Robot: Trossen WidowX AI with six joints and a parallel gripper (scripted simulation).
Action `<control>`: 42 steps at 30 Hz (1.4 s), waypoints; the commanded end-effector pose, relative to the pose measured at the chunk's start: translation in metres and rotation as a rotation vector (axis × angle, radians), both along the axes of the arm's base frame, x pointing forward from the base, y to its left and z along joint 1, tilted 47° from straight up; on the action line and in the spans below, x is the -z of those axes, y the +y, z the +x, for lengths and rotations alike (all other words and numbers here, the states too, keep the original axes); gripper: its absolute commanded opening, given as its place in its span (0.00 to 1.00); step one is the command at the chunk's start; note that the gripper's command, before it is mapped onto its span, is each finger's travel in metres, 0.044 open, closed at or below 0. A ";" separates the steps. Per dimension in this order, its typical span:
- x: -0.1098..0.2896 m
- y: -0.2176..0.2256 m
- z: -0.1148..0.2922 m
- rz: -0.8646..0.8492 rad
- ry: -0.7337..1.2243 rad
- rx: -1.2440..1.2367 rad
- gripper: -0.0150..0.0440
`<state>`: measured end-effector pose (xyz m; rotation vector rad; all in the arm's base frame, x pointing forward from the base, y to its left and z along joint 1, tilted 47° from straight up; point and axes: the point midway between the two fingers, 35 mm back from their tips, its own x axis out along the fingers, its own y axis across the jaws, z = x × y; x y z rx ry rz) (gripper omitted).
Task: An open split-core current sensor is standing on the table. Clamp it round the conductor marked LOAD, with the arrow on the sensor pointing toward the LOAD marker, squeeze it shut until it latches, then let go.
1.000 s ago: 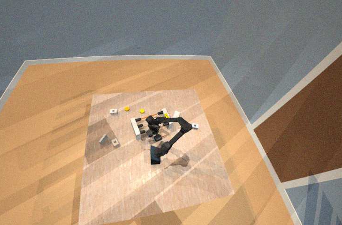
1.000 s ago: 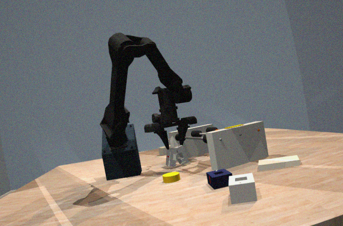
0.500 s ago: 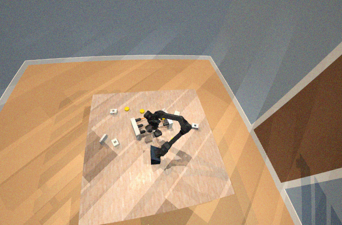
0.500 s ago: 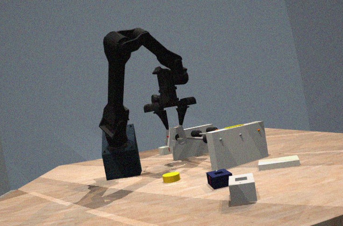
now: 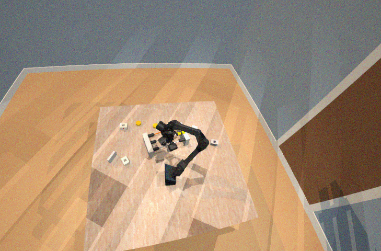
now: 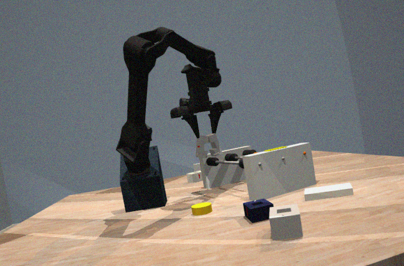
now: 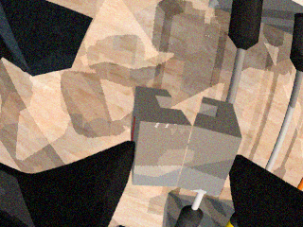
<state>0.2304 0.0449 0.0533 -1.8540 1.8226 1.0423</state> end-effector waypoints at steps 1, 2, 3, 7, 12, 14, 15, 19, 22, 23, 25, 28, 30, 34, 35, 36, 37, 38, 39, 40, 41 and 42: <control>0.001 0.003 0.015 0.000 -0.006 0.005 0.25; 0.002 0.004 0.019 0.000 -0.008 0.006 0.25; 0.003 0.004 0.023 0.000 -0.009 0.008 0.25; 0.006 0.006 0.041 0.000 -0.016 0.013 0.25; 0.012 0.007 0.062 -0.001 -0.024 0.019 0.25; 0.014 0.007 0.070 -0.001 -0.027 0.022 0.25; 0.015 0.006 0.075 -0.002 -0.029 0.023 0.25; 0.021 0.005 0.091 -0.003 -0.036 0.029 0.25; 0.025 0.004 0.104 -0.005 -0.041 0.033 0.25; 0.027 0.003 0.108 -0.005 -0.042 0.034 0.25; 0.029 0.002 0.113 -0.006 -0.044 0.036 0.25; 0.030 0.001 0.113 -0.006 -0.045 0.036 0.25; 0.032 -0.001 0.113 -0.006 -0.045 0.036 0.25; 0.036 -0.005 0.113 -0.006 -0.045 0.036 0.25; 0.037 -0.006 0.113 -0.006 -0.045 0.036 0.25; 0.038 -0.008 0.113 -0.006 -0.045 0.036 0.25; 0.040 -0.009 0.113 -0.006 -0.045 0.036 0.25; 0.041 -0.010 0.113 -0.006 -0.045 0.036 0.25; 0.042 -0.011 0.113 -0.006 -0.045 0.036 0.25; 0.043 -0.012 0.113 -0.006 -0.045 0.036 0.25; 0.044 -0.013 0.113 -0.006 -0.045 0.036 0.25; 0.045 -0.015 0.112 -0.006 -0.045 0.036 0.25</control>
